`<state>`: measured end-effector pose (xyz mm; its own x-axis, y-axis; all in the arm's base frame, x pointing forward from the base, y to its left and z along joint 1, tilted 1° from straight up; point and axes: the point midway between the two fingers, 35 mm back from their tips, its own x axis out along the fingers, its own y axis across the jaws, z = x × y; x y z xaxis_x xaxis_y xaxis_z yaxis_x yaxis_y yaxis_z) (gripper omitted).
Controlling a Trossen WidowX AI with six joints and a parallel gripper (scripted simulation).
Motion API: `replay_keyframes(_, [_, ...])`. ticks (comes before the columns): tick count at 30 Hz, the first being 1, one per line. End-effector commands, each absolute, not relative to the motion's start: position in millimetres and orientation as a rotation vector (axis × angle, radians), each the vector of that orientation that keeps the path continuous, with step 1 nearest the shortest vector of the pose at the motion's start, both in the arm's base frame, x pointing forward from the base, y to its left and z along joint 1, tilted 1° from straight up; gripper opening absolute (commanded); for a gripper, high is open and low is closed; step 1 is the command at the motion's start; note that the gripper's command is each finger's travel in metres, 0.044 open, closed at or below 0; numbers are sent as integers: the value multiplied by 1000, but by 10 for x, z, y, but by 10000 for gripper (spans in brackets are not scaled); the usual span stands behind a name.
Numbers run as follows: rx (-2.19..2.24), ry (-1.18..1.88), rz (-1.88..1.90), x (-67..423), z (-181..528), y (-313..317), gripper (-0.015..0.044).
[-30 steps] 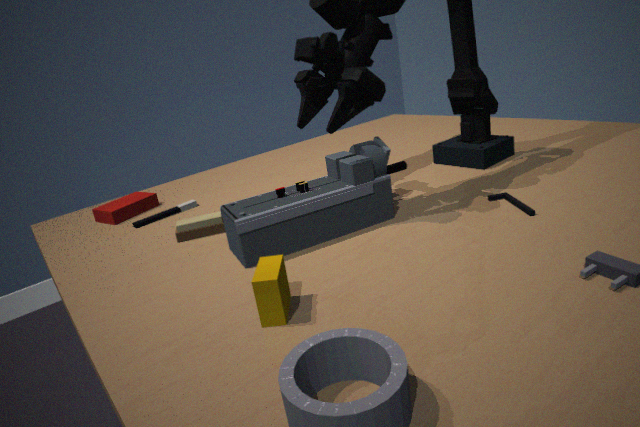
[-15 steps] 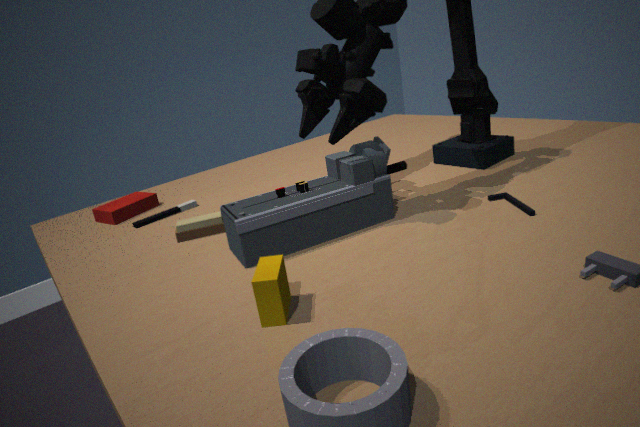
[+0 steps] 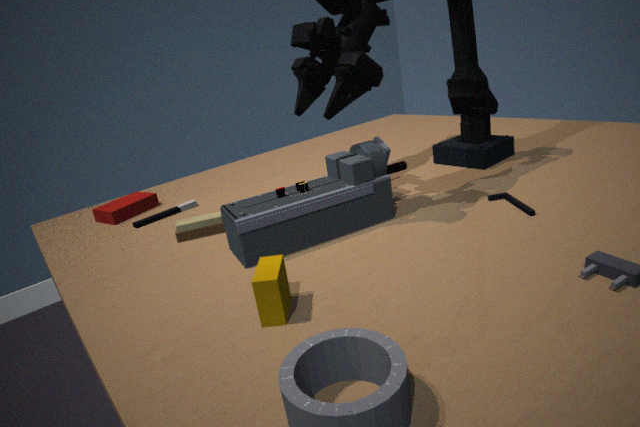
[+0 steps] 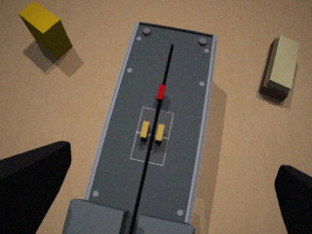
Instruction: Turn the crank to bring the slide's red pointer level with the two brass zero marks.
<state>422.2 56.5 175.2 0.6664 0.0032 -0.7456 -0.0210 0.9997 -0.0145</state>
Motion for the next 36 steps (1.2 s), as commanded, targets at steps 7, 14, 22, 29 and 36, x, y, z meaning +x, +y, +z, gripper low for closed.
replay_keyframes(7, [-9,826,-11,3824,1911,659,440])
replay_keyframes(14, [5,805,-38,3422,1903,706,440])
replay_keyframes(22, [27,778,-63,2999,1829,716,440])
replay_keyframes(29, [29,775,-65,2979,1757,721,440])
replay_keyframes(36, [29,775,-64,3020,1452,737,440])
